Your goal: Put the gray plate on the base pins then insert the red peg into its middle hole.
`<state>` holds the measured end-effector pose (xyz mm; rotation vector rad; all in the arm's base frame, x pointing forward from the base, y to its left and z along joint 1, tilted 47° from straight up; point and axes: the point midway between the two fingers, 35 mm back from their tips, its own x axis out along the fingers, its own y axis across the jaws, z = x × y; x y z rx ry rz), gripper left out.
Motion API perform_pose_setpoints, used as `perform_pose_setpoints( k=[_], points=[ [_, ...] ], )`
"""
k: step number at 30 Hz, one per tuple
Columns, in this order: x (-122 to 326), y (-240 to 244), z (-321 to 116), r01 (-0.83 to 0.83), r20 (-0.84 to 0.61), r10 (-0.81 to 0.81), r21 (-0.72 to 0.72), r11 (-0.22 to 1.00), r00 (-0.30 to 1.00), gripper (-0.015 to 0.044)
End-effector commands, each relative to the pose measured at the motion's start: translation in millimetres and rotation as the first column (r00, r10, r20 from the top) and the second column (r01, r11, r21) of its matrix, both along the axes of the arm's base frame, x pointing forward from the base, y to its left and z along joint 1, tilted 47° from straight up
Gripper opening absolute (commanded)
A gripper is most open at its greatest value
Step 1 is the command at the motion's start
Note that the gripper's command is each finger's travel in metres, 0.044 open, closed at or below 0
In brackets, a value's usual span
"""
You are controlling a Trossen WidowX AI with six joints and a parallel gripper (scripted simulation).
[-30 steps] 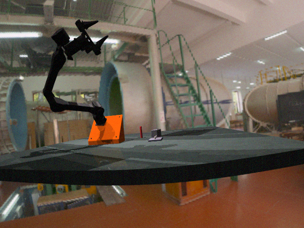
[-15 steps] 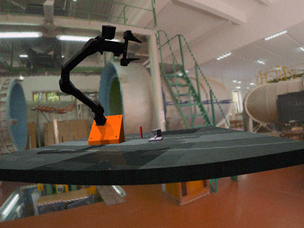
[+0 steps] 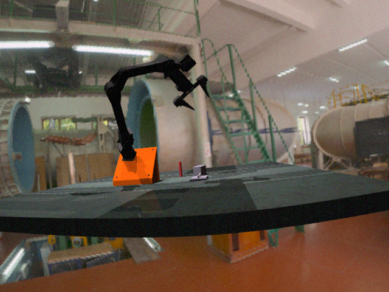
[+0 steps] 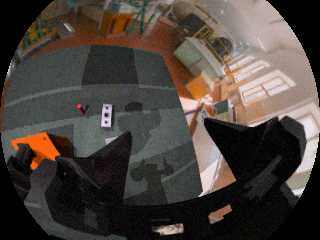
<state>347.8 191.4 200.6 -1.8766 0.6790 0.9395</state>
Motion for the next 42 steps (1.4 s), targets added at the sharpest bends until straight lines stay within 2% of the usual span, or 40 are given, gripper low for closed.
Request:
perform_pose_setpoints(
  k=[1,7,14,22,27,42],
  points=[
    [7.2,-3.4,-54.0,0.157,-0.092,-0.165,-0.089,0.984,0.982,0.0440],
    [6.8,-18.6,-141.5,0.388,-0.128,-0.437,-0.288,0.876,0.890,0.0440],
    [-8.6,-45.3,-223.6,0.545,-0.018,-0.633,-0.491,0.679,0.774,0.0440],
    [-13.7,-49.7,-226.8,0.548,-0.014,-0.637,-0.496,0.674,0.771,0.0440],
    [-7.7,-93.4,-267.5,0.548,-0.013,-0.637,-0.497,0.673,0.771,0.0440],
    [-6.4,-113.4,-285.2,0.548,-0.011,-0.637,-0.497,0.672,0.771,0.0440]
  ],
)
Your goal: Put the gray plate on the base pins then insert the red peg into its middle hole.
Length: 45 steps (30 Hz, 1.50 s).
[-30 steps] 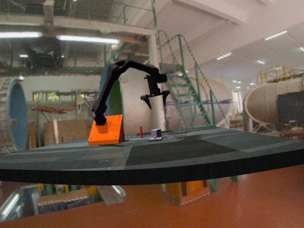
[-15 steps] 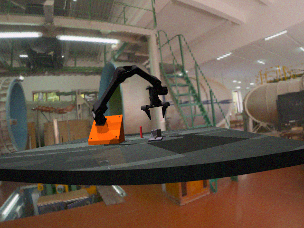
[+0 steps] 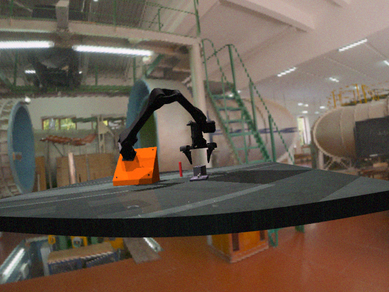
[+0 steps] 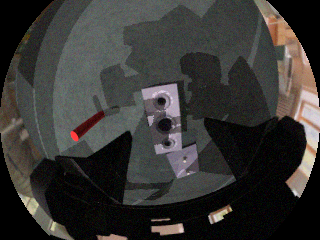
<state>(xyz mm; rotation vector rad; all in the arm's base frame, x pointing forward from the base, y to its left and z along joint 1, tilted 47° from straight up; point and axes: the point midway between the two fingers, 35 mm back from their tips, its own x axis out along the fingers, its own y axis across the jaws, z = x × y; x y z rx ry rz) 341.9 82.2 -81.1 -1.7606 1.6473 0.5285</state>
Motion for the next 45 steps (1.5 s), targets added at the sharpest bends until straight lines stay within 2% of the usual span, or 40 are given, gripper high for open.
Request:
perform_pose_setpoints(
  k=[1,32,45],
  points=[
    [-0.3,-5.3,-4.6,-0.004,-0.005,0.004,-0.006,1.000,1.000,0.0440],
    [3.8,-40.3,-36.0,-0.004,-0.005,0.003,-0.009,1.000,1.000,0.0440],
    [3.8,-40.3,-36.0,-0.004,-0.005,0.003,-0.009,1.000,1.000,0.0099]
  ],
)
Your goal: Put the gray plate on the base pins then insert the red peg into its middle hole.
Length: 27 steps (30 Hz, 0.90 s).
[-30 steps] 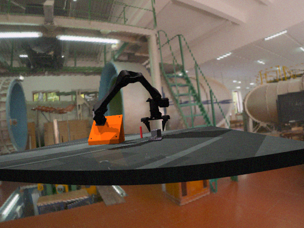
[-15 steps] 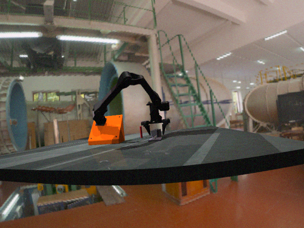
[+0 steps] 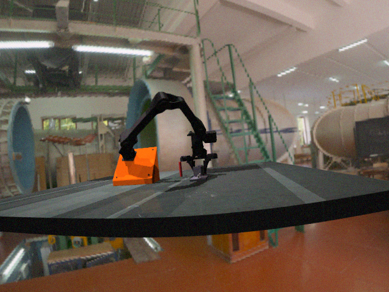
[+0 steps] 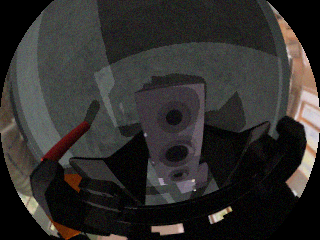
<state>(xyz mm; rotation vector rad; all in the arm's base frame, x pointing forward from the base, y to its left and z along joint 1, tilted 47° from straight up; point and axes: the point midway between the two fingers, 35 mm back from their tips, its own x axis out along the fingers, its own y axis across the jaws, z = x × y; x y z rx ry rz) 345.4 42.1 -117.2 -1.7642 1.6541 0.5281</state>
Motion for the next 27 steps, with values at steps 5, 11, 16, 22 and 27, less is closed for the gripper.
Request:
perform_pose_setpoints(
  k=[5,11,16,22,27],
  points=[
    [0.3,-0.3,0.1,-0.004,-0.001,0.004,-0.003,1.000,1.000,0.0065],
    [0.3,-0.3,0.1,-0.004,-0.001,0.004,-0.003,1.000,1.000,0.0025],
    [0.3,-0.3,0.1,-0.004,-0.001,0.004,-0.003,1.000,1.000,0.0000],
    [0.6,8.3,5.9,-0.005,-0.001,0.005,0.000,1.000,1.000,0.0000],
    [0.4,20.5,14.6,-0.006,-0.001,0.006,0.003,1.000,1.000,0.0000]
  ],
)
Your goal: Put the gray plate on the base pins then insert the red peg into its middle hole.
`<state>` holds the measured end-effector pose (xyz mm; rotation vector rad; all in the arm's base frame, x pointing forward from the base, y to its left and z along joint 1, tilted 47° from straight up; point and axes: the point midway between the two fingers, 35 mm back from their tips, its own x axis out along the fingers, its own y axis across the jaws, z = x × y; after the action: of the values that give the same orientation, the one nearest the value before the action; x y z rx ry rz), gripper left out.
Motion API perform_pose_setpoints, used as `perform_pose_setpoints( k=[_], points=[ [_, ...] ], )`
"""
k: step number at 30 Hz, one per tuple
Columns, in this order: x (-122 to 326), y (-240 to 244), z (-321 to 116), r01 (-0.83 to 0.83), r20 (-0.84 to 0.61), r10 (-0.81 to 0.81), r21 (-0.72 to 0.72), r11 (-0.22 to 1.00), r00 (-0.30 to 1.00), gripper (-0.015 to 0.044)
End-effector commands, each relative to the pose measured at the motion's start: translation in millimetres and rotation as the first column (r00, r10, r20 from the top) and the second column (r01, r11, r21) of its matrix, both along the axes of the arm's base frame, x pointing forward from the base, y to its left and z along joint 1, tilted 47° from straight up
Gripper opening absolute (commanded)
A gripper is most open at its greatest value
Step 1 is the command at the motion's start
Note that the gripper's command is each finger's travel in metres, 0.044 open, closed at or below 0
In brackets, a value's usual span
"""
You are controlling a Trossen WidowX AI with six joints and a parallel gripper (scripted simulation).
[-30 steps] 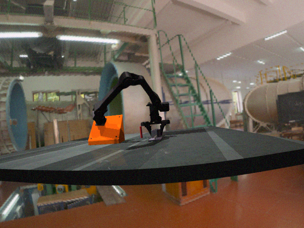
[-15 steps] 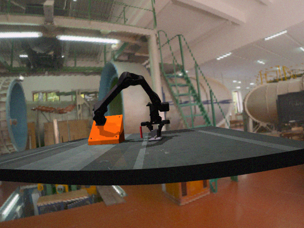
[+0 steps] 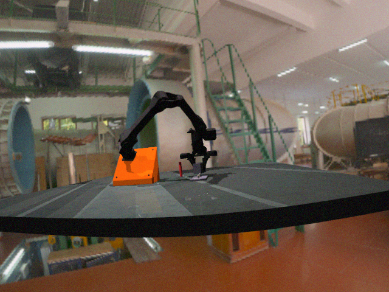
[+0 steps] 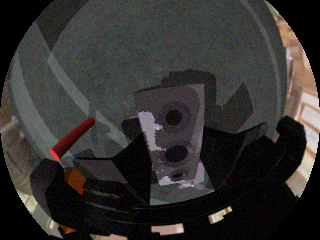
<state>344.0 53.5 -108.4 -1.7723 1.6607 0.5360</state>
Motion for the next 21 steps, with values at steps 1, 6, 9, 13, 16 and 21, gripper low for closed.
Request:
perform_pose_setpoints(
  k=[1,6,9,13,16,21],
  points=[
    [1.8,11.5,7.6,-0.002,0.009,0.002,0.010,1.000,1.000,0.0000],
    [0.8,23.6,16.8,-0.002,0.009,0.002,0.012,1.000,1.000,0.0000],
    [-0.2,30.8,22.5,-0.003,0.008,0.002,0.013,1.000,1.000,0.0000],
    [-1.9,40.2,30.4,-0.003,0.008,0.003,0.014,1.000,1.000,0.0000],
    [-3.4,47.2,36.5,-0.003,0.008,0.002,0.015,1.000,1.000,0.0000],
    [-6.6,58.7,46.9,-0.002,0.008,0.002,0.014,1.000,1.000,0.0000]
  ],
)
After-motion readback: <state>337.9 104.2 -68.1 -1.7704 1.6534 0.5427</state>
